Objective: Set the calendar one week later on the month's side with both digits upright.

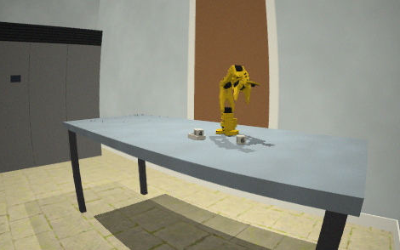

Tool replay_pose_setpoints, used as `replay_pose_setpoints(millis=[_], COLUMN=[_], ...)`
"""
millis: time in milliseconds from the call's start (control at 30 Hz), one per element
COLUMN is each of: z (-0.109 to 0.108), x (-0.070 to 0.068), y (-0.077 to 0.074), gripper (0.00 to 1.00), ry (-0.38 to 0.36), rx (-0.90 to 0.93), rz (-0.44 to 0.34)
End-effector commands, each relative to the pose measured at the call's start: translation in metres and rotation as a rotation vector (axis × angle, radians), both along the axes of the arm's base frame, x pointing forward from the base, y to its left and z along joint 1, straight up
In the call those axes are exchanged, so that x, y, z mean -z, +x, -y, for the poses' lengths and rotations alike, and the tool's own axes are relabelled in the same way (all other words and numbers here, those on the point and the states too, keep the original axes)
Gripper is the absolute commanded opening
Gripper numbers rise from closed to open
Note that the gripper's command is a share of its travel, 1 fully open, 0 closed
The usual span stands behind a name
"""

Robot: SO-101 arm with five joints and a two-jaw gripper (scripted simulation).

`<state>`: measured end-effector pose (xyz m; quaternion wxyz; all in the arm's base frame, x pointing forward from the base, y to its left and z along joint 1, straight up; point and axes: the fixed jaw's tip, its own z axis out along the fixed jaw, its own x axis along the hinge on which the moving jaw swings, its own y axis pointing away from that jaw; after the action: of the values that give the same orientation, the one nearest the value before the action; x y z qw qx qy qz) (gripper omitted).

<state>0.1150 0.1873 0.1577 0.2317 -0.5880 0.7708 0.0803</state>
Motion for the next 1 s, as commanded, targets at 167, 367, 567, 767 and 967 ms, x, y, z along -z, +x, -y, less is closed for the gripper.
replay_pose_setpoints(millis=[167,367,567,767,967], z=[-0.0105,-0.0123,-0.0138,-0.0142,-0.0142], x=[-0.0097,-0.0095,-0.0094,-0.0093,-0.0091], y=[0.0013,0.0013,0.0013,0.0014,0.0014], gripper=[0.35,0.35,0.35,0.35,0.35], ry=[0.118,0.138,0.154,0.158,0.157], rx=[0.2,0.259,0.309,0.322,0.322], rz=[-0.076,-0.106,-0.132,-0.139,-0.14])
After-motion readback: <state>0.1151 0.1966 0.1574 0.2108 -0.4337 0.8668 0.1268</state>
